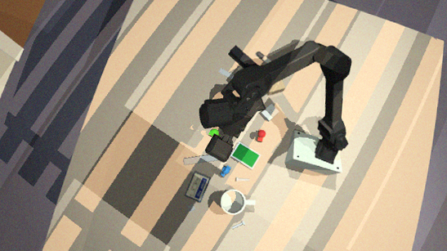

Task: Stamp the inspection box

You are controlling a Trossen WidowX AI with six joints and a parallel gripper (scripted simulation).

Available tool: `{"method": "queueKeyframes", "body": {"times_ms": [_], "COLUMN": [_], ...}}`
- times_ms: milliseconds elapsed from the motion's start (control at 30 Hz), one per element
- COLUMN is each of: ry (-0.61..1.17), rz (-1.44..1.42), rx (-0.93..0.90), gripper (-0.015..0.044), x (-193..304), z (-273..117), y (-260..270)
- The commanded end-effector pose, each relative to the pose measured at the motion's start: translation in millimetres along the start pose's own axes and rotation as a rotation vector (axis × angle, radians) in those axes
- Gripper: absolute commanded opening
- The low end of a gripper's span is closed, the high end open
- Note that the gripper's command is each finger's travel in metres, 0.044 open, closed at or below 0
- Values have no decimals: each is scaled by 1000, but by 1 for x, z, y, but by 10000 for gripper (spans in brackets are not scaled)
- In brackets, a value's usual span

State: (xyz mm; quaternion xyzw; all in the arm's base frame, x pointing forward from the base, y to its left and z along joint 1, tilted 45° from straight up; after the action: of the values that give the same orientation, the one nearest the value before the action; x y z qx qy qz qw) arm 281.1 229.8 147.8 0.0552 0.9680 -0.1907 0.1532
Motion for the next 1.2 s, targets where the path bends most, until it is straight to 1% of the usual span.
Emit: {"method": "queueKeyframes", "body": {"times_ms": [0,100,167,533,1167], "ry": [26,76,105,109,108], "rz": [-66,-138,-173,-177,-177], "rx": [159,300,357,364,363], "gripper": [227,227,227,227,227], "x": [-24,-39,-43,-48,-47], "z": [51,99,120,129,158], "y": [-13,-32,-42,-39,-49]}}
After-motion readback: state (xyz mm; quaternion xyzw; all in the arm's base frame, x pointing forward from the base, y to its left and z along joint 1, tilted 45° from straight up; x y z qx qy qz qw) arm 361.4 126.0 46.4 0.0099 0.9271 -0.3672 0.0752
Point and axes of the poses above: the point midway between the two fingers, 35 mm back from their tips, its own z axis out along the fingers, its own y axis across the jaws, x = y × z, the point moved 8 cm from there along -z, back along the fingers, and after that the axes turned 9 degrees about z, right-handed, at the moved point
